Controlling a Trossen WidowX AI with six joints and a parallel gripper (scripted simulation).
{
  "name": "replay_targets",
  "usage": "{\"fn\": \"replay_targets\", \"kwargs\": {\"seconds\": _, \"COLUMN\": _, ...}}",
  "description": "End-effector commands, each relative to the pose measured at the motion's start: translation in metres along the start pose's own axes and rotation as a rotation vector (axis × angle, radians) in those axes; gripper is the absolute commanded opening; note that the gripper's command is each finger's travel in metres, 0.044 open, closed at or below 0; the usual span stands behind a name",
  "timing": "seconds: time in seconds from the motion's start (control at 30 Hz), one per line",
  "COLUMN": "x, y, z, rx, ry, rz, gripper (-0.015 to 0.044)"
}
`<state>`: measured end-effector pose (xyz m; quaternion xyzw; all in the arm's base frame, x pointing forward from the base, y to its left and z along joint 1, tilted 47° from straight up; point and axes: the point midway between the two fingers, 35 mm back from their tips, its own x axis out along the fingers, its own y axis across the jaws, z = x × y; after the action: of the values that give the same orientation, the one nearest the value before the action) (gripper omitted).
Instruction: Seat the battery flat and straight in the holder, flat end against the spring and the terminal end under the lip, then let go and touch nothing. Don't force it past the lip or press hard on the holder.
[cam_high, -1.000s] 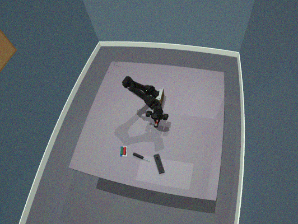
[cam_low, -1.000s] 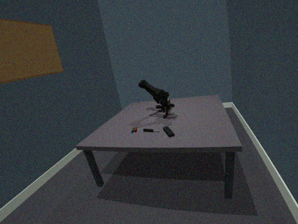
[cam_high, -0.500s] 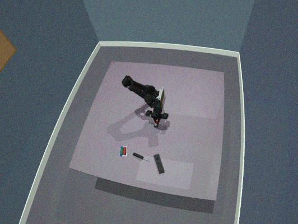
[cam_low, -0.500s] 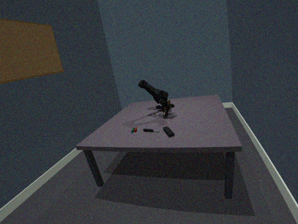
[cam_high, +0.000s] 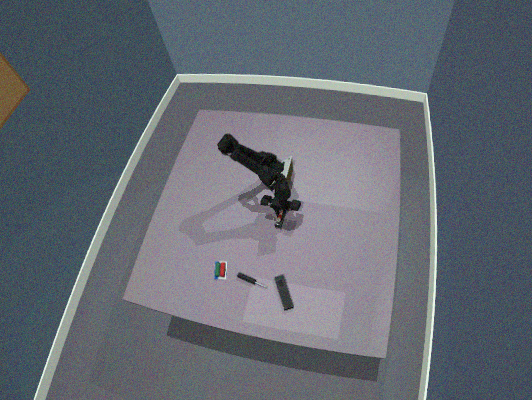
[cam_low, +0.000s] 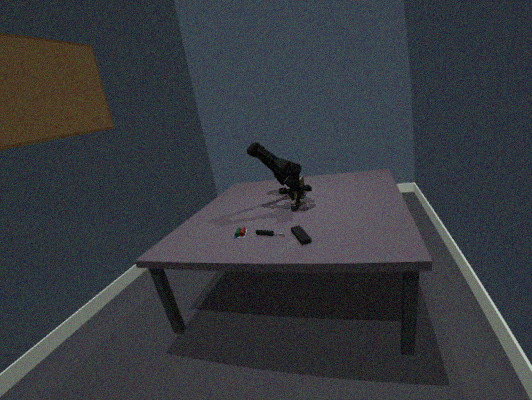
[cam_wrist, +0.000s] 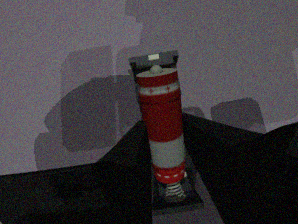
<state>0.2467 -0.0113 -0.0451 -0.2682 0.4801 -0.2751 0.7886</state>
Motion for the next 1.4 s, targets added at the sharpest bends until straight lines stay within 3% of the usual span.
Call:
{"fn": "replay_targets", "kwargs": {"seconds": 0.0, "x": -0.001, "y": -0.001, "z": -0.007, "rx": -0.006, "ry": 0.008, "rz": 0.001, "gripper": 0.0067}}
{"fn": "replay_targets", "kwargs": {"seconds": 1.37, "x": 0.007, "y": 0.003, "z": -0.006, "rx": -0.004, "ry": 0.206, "rz": 0.013, "gripper": 0.0067}}
